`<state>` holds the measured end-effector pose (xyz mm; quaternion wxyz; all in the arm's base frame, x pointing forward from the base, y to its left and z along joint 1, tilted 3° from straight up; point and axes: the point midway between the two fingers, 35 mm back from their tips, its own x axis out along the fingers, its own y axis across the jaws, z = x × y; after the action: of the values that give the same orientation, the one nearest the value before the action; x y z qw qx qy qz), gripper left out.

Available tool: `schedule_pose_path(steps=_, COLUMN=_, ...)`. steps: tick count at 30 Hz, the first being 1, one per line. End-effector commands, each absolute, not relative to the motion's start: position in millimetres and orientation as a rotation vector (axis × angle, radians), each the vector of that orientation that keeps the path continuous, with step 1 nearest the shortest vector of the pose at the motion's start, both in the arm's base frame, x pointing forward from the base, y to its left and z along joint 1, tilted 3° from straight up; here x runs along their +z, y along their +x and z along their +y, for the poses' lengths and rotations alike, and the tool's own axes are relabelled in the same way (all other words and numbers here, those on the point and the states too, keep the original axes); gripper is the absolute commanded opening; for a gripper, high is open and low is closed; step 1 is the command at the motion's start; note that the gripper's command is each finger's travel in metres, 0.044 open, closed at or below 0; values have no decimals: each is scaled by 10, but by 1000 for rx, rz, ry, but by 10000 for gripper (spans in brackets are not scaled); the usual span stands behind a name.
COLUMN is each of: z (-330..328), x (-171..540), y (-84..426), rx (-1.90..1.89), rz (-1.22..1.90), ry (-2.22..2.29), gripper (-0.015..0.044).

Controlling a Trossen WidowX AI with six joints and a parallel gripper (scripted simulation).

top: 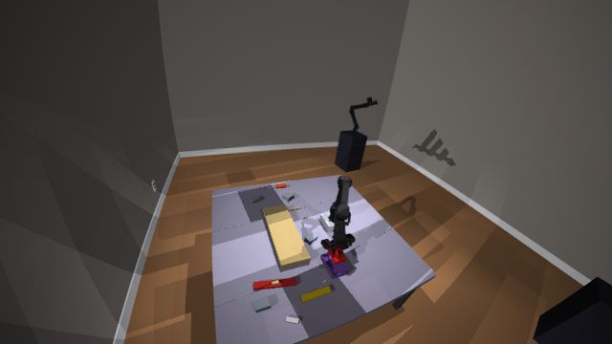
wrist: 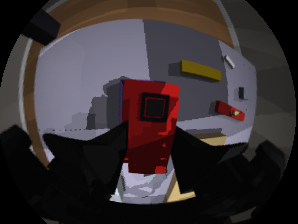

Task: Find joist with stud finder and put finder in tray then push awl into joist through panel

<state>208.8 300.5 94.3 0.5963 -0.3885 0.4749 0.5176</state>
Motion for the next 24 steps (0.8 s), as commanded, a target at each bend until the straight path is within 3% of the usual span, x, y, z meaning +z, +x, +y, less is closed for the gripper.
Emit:
schedule_pose_path(steps=1, z=3074, x=978, y=1973, rx=1231, rz=1078, ry=-912, gripper=0)
schedule_pose_path(steps=24, z=3099, x=575, y=1979, rx=1231, rz=1077, ry=-913, gripper=0)
